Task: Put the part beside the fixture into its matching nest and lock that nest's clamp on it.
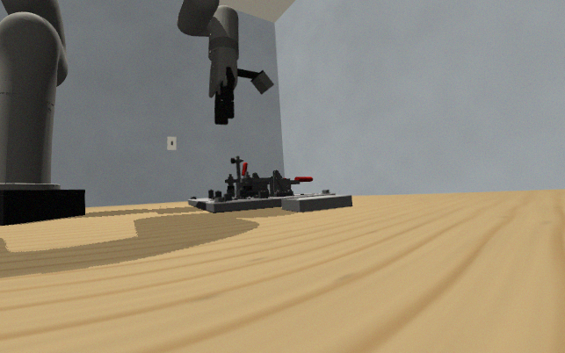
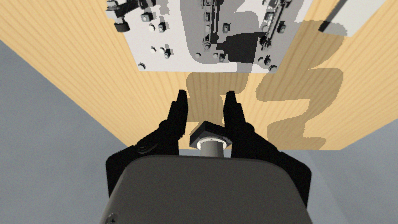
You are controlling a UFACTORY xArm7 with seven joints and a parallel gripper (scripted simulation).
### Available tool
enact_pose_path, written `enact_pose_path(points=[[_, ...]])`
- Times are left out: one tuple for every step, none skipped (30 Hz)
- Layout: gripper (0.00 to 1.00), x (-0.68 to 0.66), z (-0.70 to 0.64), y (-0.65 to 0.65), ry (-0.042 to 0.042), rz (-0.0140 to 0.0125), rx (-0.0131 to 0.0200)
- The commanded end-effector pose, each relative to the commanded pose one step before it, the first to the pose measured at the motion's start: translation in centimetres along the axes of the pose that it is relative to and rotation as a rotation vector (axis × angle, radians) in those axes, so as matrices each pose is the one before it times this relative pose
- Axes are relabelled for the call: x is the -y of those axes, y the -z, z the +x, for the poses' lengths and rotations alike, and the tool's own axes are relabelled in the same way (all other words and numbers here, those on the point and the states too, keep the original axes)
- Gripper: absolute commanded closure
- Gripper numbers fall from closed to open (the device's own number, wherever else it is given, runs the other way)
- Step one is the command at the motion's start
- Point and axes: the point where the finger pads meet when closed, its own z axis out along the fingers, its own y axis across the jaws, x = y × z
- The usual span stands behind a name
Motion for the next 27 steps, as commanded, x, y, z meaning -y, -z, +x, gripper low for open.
enact_pose_path(points=[[0.53, 0.016, 0.133, 0.147, 0.0002, 0.00083, -0.00404], [0.53, 0.0, 0.0, 0.0, 0.0, 0.0, 0.0], [0.53, 0.0, 0.0, 0.0, 0.0, 0.0, 0.0], [0.53, 0.0, 0.02, 0.0, 0.0, 0.0, 0.0], [0.53, 0.0, 0.052, 0.0, 0.0, 0.0, 0.00001], [0.53, 0.0, 0.095, 0.0, 0.0, 0.0, 0.00001], [0.53, 0.0, 0.147, 0.0, 0.00001, 0.0, 0.00002], [0.53, 0.0, 0.205, -0.001, 0.00001, 0.0, 0.00002], [0.53, 0.0, 0.27, 0.001, 0.0, 0.0, 0.0], [0.53, 0.0, 0.335, 0.0, 0.0, 0.0, 0.0], [0.53, 0.0, 0.398, 0.0, 0.0, 0.0, 0.0], [0.53, 0.0, 0.458, 0.0, 0.0, 0.0, 0.0], [0.53, 0.0, 0.514, 0.0, 0.0, 0.0, 0.0], [0.53, 0.0, 0.564, 0.0, 0.0, 0.0, 0.0], [0.53, 0.0, 0.607, 0.0, 0.0, 0.0, 0.0], [0.53, 0.0, 0.643, 0.0, 0.0, 0.0, 0.0], [0.53, 0.0, 0.67, 0.0, 0.0, 0.0, 0.0], [0.53, 0.0, 0.687, 0.001, 0.0, 0.0, 0.0], [0.53, 0.0, 0.0, 0.0, 0.0, 0.0, 0.0], [0.53, 0.0, 0.0, 0.0, 0.0, 0.0, 0.0], [0.53, 0.0, 0.697, -0.001, 0.0, 0.0, 0.0], [0.53, 0.0, 0.696, 0.0, 0.0, 0.0, 0.0], [0.53, 0.0, 0.688, 0.0, 0.0, 0.0, 0.0], [0.53, 0.0, 0.671, 0.0, 0.0, 0.0, 0.0], [0.53, 0.0, 0.646, 0.001, 0.0, 0.0, 0.0], [0.53, 0.0, 0.614, 0.0, 0.0, 0.0, 0.0], [0.53, 0.0, 0.576, 0.0, 0.0, 0.0, 0.0]])
